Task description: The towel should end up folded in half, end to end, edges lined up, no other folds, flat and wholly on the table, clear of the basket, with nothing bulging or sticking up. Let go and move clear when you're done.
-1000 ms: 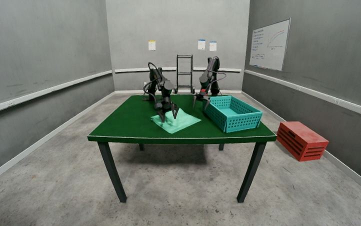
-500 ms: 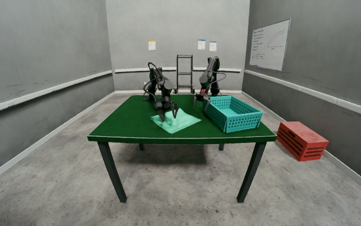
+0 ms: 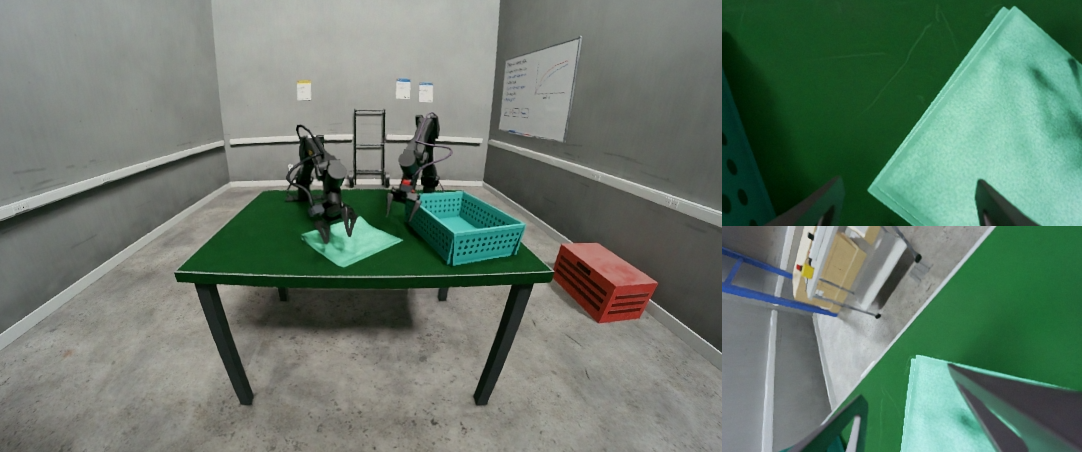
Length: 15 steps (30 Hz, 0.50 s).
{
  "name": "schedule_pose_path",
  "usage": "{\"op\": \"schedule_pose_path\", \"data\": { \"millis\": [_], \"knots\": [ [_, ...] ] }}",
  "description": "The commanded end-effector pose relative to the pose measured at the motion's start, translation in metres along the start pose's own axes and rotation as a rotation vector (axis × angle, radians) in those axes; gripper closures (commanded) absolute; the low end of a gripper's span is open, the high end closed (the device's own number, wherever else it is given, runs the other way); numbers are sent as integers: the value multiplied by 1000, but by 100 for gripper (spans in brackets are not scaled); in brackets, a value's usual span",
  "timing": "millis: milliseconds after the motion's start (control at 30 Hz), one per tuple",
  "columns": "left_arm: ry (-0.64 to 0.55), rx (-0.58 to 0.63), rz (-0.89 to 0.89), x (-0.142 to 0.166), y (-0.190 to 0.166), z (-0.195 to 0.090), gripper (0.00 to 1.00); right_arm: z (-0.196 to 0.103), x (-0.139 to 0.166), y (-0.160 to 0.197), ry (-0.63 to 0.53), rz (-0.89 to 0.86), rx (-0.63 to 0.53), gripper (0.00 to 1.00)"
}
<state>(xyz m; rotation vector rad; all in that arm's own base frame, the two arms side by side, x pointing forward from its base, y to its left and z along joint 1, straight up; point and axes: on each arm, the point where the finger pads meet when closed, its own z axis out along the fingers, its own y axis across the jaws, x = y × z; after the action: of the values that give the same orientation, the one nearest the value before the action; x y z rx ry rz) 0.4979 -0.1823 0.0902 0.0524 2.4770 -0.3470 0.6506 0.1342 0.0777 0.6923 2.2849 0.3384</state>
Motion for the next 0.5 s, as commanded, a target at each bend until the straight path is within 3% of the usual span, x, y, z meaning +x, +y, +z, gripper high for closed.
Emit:
{"op": "schedule_pose_path", "data": {
  "millis": [0, 467],
  "knots": [
    [-13, 7, 4, -5, -1, -5, 22, -26, -25, 25, -62, 9, -49, 16],
    [-14, 4, 1, -5, -1, -4, 22, -25, -26, 24, -60, 0, -48, 16]
  ]
}}
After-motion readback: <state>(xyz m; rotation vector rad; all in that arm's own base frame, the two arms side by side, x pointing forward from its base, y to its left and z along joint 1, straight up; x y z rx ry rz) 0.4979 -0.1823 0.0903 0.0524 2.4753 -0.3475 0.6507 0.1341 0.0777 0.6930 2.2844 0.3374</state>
